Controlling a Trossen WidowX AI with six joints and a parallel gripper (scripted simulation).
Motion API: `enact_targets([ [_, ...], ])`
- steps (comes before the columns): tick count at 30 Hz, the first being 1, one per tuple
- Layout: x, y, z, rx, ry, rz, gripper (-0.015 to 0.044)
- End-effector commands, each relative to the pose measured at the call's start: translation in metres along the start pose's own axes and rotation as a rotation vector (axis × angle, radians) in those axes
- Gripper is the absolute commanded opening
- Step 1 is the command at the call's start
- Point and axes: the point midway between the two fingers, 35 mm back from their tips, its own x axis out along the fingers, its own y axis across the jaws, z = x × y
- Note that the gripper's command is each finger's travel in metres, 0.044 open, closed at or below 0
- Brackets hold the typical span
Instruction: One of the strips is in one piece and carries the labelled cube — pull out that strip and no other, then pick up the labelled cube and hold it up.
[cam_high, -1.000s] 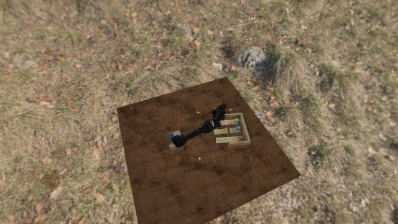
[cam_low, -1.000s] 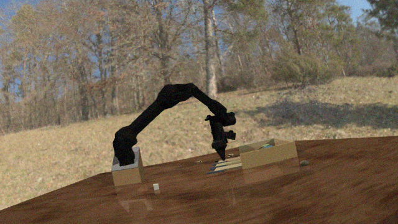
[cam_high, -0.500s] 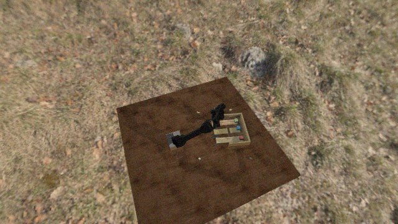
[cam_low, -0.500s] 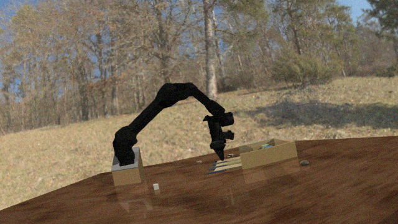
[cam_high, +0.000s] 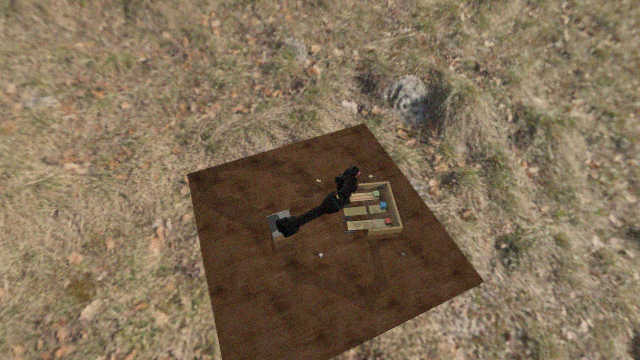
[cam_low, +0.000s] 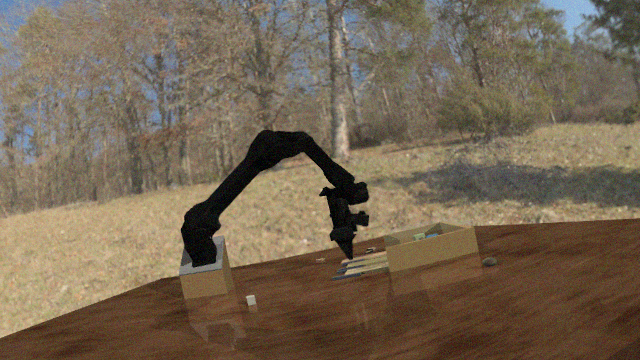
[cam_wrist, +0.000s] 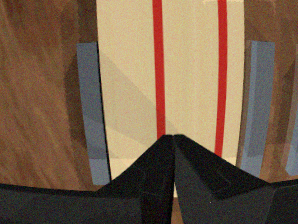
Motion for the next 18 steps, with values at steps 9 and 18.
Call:
enact_targets([
  [9, 0.007, -0.002, -0.025, -0.001, 0.023, -0.005, 0.0],
  [18, 0.007, -0.001, -0.039, -0.002, 0.024, -0.005, 0.0],
])
